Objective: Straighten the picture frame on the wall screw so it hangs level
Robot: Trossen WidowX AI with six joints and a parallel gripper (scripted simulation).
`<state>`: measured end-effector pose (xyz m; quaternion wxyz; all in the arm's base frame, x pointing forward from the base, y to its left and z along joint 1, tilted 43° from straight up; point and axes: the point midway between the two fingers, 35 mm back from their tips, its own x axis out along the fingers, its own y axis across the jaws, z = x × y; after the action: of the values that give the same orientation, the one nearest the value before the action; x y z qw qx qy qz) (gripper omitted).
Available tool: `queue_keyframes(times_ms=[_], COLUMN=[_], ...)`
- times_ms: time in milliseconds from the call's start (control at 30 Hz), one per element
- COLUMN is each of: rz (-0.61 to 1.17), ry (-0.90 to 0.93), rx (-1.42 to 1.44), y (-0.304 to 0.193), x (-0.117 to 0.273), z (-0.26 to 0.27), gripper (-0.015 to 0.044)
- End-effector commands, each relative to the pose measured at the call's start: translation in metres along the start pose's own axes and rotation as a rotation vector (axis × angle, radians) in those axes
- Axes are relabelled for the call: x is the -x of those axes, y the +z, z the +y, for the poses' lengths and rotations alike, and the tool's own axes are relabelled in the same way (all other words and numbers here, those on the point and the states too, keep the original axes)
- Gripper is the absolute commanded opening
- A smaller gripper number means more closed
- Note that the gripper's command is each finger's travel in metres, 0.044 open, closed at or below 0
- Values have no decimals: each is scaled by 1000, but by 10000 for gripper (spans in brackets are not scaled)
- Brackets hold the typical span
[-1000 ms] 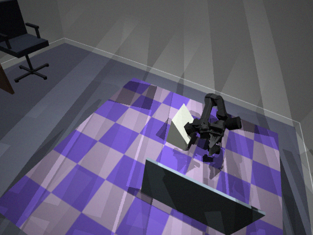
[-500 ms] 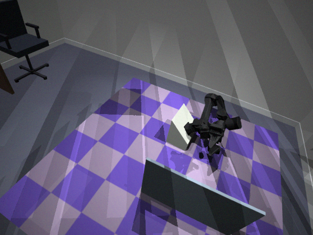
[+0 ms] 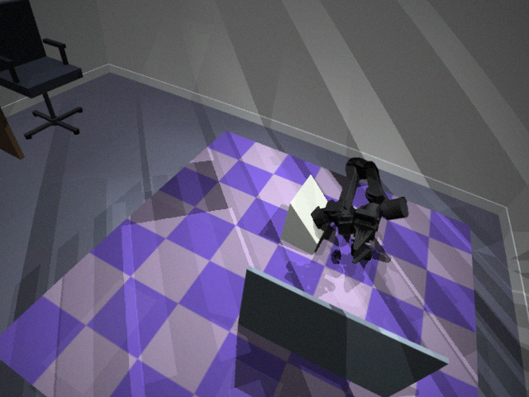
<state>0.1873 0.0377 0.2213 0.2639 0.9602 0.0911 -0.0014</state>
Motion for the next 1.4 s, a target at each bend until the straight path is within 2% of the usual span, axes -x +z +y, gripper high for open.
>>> queue_keyframes(times_ms=[0,300,667,1367], rz=[-1,1,89,94], ry=[6,0,48,52], rx=[-4,3,140,147], y=[0,0,-5,-9], x=[0,-1,-60,-69], z=[1,0,-35,-38], gripper=[260,260,260,260])
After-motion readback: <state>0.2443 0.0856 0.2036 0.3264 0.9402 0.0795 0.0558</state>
